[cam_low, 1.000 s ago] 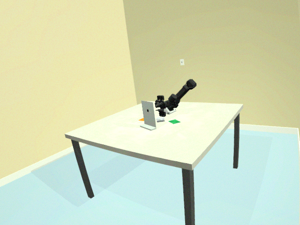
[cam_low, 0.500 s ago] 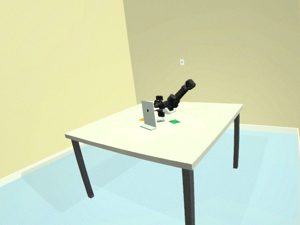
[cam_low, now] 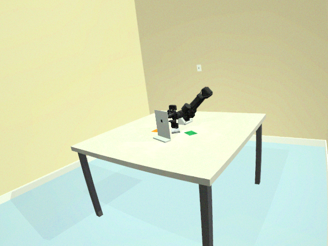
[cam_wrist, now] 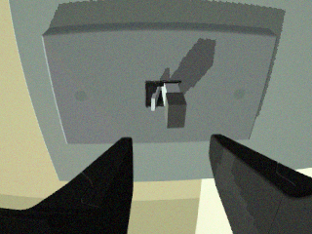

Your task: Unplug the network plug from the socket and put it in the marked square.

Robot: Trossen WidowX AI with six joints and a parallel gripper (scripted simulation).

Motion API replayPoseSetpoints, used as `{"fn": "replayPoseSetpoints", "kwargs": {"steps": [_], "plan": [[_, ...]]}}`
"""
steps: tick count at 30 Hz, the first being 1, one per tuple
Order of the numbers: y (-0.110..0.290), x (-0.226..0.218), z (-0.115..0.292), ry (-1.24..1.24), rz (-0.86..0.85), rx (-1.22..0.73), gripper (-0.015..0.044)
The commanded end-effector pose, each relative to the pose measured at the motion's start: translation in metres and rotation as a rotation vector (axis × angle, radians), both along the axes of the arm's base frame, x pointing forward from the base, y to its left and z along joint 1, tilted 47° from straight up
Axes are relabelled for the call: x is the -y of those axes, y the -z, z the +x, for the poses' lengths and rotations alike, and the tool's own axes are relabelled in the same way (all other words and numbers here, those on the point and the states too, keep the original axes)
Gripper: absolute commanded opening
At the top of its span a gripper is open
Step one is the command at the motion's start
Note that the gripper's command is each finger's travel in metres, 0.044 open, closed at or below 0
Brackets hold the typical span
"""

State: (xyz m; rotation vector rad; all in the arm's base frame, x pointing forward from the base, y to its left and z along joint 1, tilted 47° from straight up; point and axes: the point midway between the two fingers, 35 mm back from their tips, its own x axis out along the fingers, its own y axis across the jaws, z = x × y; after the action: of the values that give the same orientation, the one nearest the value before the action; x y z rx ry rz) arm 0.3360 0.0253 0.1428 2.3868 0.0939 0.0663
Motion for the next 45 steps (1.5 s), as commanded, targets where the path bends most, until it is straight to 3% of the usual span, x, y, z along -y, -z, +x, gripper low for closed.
{"fn": "replayPoseSetpoints", "kwargs": {"steps": [1, 26, 28, 45], "plan": [[0.000, 0.000, 0.004, -0.005, 0.005, 0.001, 0.0156], [0.007, 0.002, 0.029, -0.005, 0.006, 0.003, 0.0156], [0.007, 0.002, 0.029, -0.005, 0.006, 0.003, 0.0104], [0.007, 0.002, 0.029, -0.005, 0.006, 0.003, 0.0000]]}}
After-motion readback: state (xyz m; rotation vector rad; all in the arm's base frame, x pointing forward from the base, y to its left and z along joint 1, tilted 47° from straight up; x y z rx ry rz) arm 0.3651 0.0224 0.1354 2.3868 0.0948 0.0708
